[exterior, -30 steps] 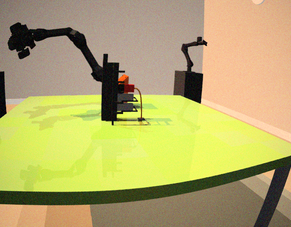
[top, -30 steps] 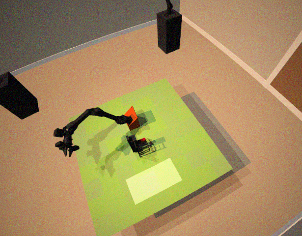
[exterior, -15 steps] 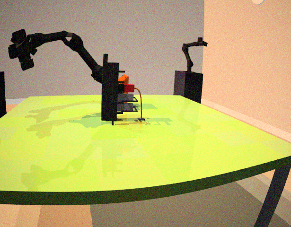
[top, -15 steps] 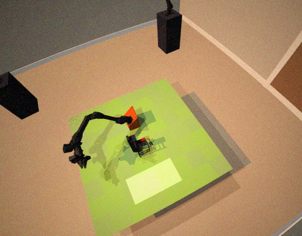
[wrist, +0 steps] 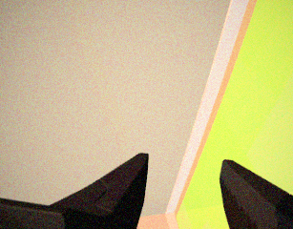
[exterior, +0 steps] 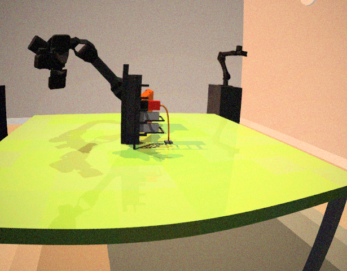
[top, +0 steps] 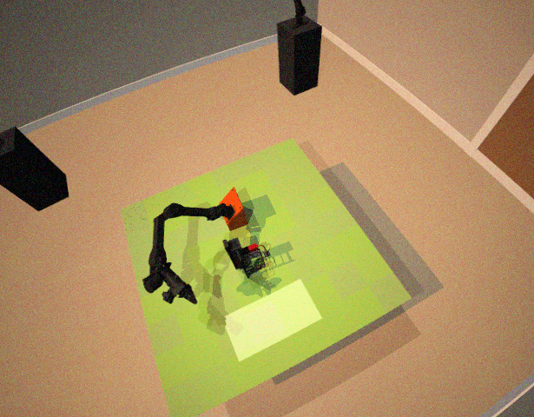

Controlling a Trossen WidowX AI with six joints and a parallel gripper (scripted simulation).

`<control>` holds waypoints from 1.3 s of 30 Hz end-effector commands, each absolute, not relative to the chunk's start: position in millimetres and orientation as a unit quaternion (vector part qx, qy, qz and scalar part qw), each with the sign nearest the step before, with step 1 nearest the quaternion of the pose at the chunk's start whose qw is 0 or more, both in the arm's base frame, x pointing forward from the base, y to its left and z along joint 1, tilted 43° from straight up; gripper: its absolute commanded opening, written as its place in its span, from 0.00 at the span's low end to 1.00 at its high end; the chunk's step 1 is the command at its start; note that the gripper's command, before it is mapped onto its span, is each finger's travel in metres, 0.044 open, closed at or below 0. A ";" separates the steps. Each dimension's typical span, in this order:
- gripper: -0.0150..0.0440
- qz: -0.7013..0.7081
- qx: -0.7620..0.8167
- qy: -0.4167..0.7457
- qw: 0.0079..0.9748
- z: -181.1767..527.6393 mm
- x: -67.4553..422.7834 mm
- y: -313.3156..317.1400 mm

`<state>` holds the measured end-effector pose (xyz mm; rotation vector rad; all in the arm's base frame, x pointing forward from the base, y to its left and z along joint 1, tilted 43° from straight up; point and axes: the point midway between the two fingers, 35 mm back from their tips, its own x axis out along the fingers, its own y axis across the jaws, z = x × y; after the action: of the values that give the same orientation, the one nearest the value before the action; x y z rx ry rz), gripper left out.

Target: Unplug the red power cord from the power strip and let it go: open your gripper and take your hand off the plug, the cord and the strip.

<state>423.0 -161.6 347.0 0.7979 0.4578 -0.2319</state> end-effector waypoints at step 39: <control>0.53 0.239 -0.576 0.695 0.358 3.6 299.9 79.1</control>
<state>328.8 87.5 23.2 -1.2404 1.6574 0.4850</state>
